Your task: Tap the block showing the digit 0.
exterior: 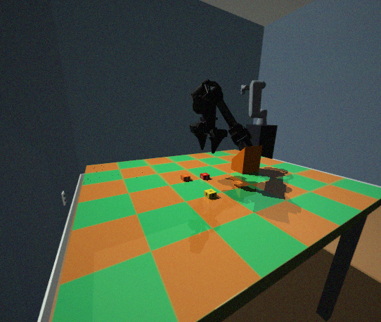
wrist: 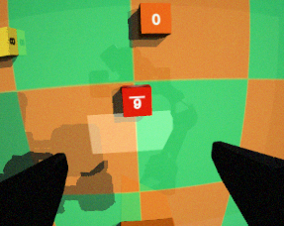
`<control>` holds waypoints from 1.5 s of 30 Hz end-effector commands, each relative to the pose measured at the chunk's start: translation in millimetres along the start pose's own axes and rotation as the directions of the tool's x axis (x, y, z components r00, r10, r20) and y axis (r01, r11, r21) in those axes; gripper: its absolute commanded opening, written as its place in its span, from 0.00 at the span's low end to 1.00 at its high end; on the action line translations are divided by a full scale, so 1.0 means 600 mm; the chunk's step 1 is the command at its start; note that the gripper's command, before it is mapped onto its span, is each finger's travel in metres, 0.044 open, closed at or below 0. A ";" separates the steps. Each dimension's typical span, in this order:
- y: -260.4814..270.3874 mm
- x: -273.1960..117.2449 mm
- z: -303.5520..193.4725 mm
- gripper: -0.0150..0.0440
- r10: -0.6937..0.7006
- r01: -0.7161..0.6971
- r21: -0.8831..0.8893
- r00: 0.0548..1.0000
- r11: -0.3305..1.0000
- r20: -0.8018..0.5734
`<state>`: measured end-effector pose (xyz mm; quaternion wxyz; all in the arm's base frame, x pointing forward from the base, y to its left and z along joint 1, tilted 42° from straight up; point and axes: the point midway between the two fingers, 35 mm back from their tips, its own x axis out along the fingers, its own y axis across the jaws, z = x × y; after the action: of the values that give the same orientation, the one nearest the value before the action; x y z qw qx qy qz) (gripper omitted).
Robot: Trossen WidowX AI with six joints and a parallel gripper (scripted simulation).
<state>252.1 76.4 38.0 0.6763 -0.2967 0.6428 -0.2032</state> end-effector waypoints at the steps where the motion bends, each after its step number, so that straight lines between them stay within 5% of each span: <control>1: 0.001 0.001 -0.001 0.93 -0.008 0.008 0.000 1.000 1.000 -0.001; 12: 0.011 -0.001 0.007 0.93 -0.007 0.007 -0.003 1.000 1.000 -0.003; 27: 0.252 -0.002 0.138 0.93 0.000 0.000 0.004 1.000 1.000 0.003; 45: 0.255 -0.001 0.138 0.93 0.000 0.000 0.005 1.000 1.000 0.004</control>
<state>318.7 202.0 -62.5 0.6796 -0.2966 0.6396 -0.2029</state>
